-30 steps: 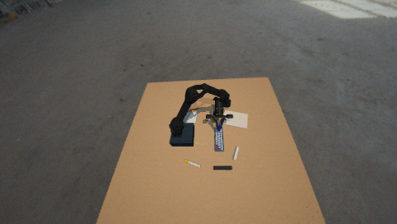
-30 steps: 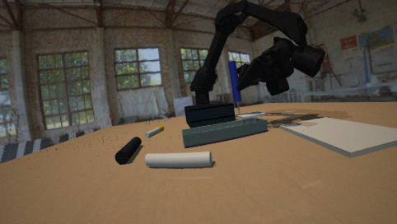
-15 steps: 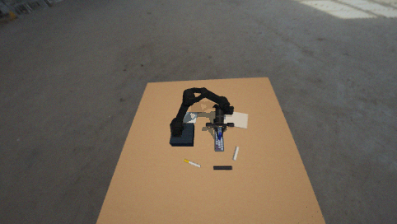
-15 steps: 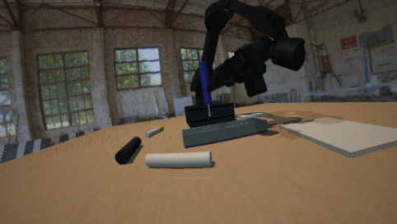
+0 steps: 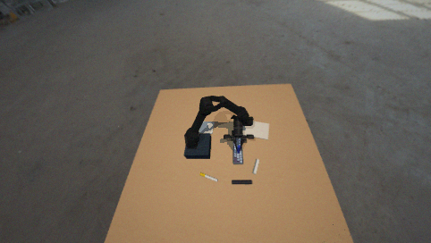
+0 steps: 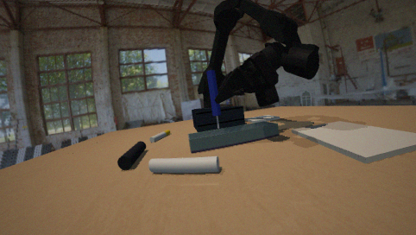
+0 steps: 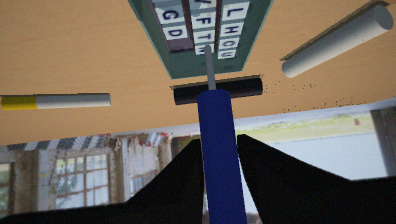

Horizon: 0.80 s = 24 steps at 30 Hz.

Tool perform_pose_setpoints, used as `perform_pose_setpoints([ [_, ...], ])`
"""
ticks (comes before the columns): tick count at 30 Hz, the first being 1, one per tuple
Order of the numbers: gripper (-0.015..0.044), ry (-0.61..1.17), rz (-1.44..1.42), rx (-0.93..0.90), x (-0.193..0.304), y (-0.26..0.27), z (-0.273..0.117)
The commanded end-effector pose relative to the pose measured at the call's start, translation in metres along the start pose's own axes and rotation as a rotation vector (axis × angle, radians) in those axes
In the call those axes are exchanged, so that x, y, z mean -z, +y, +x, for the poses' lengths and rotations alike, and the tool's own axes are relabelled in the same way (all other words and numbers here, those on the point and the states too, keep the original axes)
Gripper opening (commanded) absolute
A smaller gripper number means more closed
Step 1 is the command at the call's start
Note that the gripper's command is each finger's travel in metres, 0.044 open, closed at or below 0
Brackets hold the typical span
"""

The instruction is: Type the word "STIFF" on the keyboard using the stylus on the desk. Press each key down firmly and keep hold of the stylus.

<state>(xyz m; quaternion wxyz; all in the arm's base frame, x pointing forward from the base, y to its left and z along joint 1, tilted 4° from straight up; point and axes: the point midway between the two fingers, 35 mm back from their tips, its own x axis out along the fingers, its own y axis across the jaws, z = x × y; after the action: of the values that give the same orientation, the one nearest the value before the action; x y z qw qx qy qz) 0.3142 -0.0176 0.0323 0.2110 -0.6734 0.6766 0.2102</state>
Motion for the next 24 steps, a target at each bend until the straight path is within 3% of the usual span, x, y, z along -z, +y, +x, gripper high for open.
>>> perform_pose_setpoints([
  [1, 0.0081, 0.006, -0.009, -0.002, -0.0029, -0.0002, 0.0030],
  [24, 0.0081, 0.006, -0.009, -0.002, -0.0102, -0.0003, 0.0074],
])
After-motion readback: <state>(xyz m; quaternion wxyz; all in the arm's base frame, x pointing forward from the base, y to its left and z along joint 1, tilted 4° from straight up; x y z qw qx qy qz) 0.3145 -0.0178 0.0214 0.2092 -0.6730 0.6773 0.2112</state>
